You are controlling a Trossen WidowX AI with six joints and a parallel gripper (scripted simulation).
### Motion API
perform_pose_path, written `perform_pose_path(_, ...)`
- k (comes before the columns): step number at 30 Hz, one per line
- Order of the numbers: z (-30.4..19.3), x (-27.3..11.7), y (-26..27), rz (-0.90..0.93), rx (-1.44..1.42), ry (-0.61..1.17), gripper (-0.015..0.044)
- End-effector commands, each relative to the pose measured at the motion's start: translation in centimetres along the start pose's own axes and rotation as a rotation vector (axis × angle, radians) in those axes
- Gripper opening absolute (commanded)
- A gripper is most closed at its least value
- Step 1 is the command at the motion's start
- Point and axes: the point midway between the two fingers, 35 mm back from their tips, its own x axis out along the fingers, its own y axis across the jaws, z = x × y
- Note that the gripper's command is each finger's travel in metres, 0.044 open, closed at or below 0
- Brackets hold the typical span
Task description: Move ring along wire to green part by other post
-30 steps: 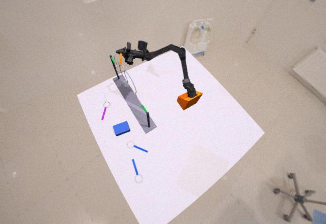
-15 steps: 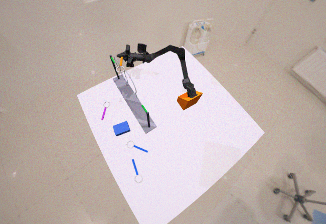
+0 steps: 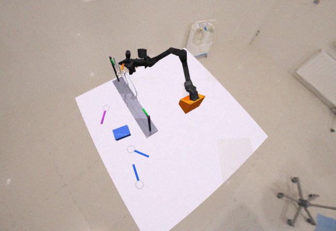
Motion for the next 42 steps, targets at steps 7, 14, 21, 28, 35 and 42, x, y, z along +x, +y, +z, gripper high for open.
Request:
perform_pose_path(7, 0.5, -0.7, 4.2, 0.129, 0.209, 0.026, -0.015)
perform_pose_path(14, 1.3, -1.5, 6.8, 0.216, 0.36, 0.047, -0.015)
perform_pose_path(21, 2.5, -2.5, 9.1, 0.302, 0.51, 0.067, -0.015)
perform_pose_path(28, 3.9, -3.6, 11.2, 0.387, 0.655, 0.087, -0.015)
perform_pose_path(35, 5.6, -4.8, 12.8, 0.464, 0.789, 0.104, -0.015)
perform_pose_path(42, 7.2, -5.9, 13.9, 0.528, 0.901, 0.119, -0.015)
